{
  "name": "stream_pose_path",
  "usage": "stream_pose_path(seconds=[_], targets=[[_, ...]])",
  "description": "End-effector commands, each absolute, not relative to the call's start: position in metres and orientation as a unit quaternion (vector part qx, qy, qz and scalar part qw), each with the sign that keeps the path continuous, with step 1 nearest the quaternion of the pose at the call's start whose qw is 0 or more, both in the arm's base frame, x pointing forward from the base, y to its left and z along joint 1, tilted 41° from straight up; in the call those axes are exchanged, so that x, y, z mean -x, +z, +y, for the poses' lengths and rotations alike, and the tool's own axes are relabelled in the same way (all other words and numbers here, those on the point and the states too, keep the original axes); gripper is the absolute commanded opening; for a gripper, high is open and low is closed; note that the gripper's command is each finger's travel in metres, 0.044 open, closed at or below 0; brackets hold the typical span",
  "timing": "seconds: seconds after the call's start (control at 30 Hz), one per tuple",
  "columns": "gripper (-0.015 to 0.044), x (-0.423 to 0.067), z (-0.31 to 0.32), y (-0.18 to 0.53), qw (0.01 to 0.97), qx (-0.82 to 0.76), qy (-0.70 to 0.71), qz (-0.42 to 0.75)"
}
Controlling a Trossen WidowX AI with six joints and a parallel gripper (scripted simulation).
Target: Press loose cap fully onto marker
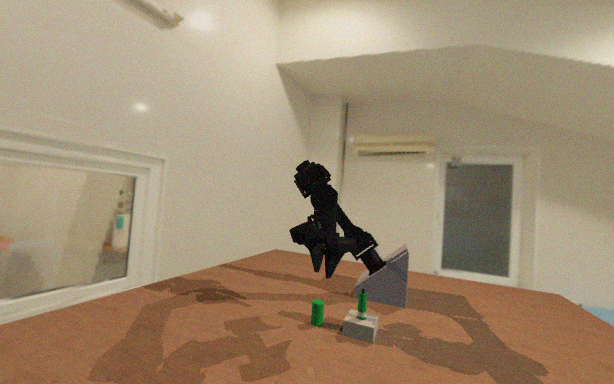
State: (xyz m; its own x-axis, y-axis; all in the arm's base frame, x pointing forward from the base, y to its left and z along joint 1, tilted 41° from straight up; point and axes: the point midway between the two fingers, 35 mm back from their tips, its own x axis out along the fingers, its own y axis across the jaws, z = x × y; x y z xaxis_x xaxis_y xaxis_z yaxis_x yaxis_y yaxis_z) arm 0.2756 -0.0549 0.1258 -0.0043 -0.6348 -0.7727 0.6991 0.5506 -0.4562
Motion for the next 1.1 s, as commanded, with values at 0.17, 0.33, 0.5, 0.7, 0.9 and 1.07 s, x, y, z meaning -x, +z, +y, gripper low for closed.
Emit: stream_pose_path(seconds=[0.17, 0.33, 0.5, 0.7, 0.9, 1.07], targets=[[0.0250, -0.275, -0.079, 0.101, 0.703, -0.029, -0.485, 0.520], [0.0250, -0.274, -0.088, 0.093, 0.703, -0.029, -0.485, 0.519], [0.0250, -0.274, -0.093, 0.088, 0.703, -0.029, -0.485, 0.519], [0.0250, -0.275, -0.099, 0.080, 0.703, -0.029, -0.485, 0.519], [0.0250, -0.275, -0.106, 0.073, 0.703, -0.029, -0.485, 0.519], [0.0250, -0.275, -0.111, 0.067, 0.703, -0.029, -0.485, 0.519]])
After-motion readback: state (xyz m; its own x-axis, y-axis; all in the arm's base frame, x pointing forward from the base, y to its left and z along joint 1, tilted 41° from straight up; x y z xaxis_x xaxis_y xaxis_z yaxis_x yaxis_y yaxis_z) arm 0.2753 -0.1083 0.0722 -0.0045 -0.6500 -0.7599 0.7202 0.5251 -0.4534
